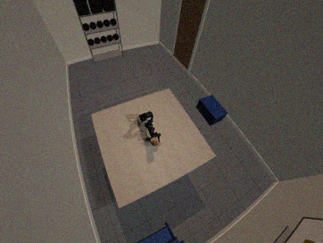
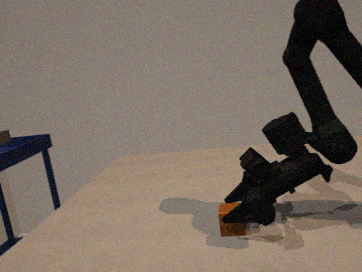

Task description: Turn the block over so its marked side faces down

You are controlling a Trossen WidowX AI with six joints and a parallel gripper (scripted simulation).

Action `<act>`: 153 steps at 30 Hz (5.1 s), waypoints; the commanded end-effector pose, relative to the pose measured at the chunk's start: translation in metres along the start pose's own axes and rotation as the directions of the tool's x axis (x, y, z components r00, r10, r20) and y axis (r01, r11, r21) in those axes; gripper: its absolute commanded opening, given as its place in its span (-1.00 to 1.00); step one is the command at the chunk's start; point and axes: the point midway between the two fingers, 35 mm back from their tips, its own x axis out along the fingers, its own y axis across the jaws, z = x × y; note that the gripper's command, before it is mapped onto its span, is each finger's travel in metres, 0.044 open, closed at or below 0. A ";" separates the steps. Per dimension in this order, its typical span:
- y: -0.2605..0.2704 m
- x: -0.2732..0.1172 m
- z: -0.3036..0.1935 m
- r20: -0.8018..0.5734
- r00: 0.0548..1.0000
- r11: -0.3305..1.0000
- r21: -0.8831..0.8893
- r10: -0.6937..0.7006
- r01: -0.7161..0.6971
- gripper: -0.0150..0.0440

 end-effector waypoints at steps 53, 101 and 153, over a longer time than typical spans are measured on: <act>0.001 -0.034 0.069 -0.692 0.722 1.000 -0.007 -0.006 0.002 1.00; 0.000 0.009 0.021 -0.877 0.480 1.000 -0.004 -0.005 0.003 1.00; 0.001 0.003 0.036 -0.815 0.580 1.000 -0.005 -0.005 0.002 -0.49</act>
